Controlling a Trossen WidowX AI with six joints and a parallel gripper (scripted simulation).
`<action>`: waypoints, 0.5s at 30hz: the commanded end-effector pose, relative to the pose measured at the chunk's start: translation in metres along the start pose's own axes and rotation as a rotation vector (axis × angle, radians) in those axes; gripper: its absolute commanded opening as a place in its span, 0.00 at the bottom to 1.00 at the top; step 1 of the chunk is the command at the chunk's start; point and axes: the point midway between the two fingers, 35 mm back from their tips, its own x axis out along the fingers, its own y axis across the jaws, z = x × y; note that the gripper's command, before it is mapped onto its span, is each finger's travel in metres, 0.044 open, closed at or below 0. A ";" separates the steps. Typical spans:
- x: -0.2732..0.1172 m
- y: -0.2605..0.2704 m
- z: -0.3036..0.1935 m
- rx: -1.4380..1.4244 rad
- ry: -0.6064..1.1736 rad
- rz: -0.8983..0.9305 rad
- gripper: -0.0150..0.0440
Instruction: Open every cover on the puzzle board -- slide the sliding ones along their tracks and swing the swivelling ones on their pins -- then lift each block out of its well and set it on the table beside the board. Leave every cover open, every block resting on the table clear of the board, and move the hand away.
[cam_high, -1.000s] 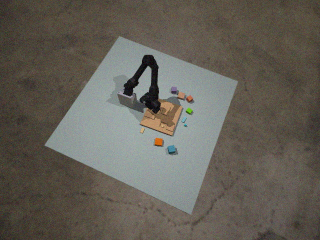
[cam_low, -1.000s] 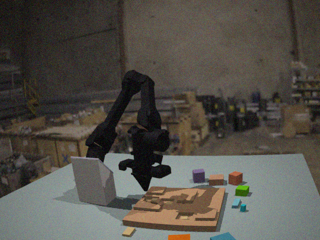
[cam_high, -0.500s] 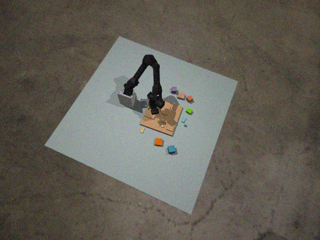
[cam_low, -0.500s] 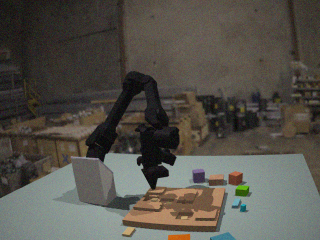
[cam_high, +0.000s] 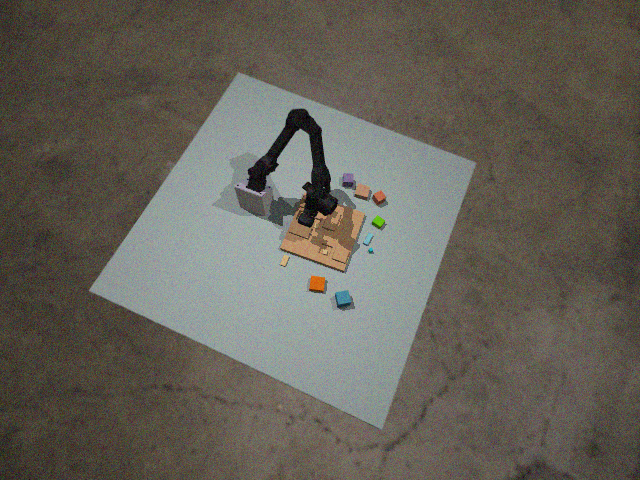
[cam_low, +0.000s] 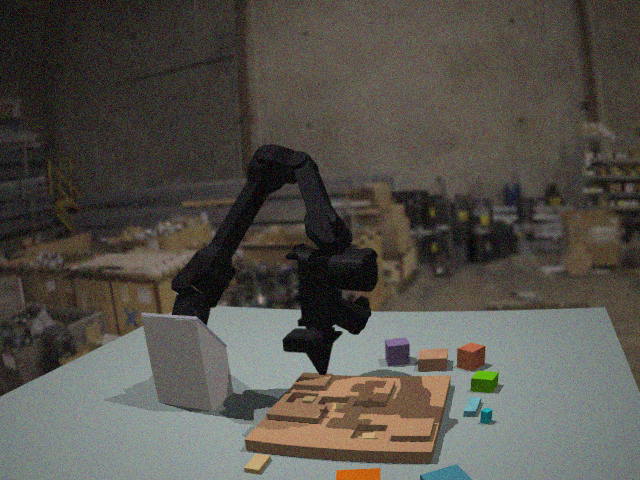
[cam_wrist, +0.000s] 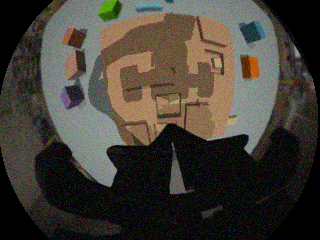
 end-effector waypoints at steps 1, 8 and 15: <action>-0.006 0.032 0.031 0.729 -0.003 0.017 0.25; -0.007 0.043 0.038 1.021 0.001 0.021 0.25; -0.008 0.054 0.046 1.311 0.007 0.024 0.25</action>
